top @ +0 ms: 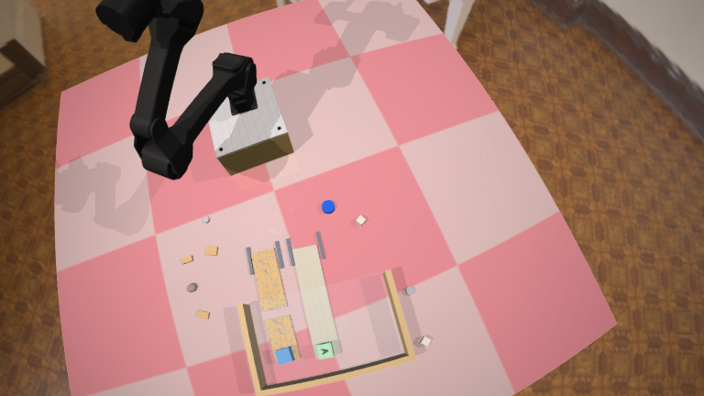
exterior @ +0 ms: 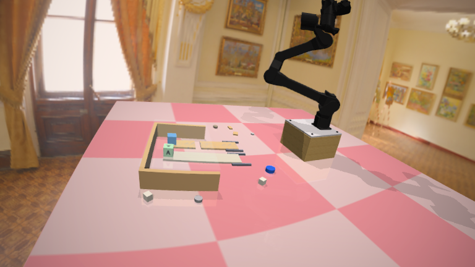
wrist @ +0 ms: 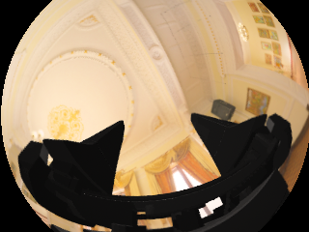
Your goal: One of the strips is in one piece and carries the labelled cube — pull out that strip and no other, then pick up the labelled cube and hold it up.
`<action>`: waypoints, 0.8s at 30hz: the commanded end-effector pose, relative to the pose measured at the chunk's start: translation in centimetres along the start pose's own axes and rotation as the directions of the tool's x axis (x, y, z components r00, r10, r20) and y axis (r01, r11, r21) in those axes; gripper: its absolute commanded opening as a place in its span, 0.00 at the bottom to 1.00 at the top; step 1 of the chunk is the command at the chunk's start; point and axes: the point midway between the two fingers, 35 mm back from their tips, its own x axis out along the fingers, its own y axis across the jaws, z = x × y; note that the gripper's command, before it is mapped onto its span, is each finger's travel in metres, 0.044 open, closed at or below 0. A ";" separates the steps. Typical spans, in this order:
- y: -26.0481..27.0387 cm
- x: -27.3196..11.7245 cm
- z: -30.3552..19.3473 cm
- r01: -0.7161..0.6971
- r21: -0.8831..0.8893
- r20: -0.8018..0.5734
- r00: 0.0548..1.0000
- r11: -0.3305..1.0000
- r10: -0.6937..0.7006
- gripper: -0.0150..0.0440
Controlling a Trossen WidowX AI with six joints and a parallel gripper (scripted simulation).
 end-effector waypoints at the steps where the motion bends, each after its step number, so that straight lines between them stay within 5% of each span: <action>1: 0.0 0.0 0.2 -0.002 -0.008 0.009 1.000 1.000 0.002 0.93; 7: -0.5 -0.6 6.6 0.059 -0.379 0.251 0.967 0.923 0.042 0.93; 14: 1.9 -3.8 14.8 0.333 -0.740 0.516 0.838 0.584 0.176 0.93; 19: 5.8 -7.7 18.9 0.586 -0.769 0.639 0.689 0.255 0.342 0.93; 24: 10.9 -12.7 20.8 0.811 -0.585 0.676 0.508 -0.032 0.534 0.93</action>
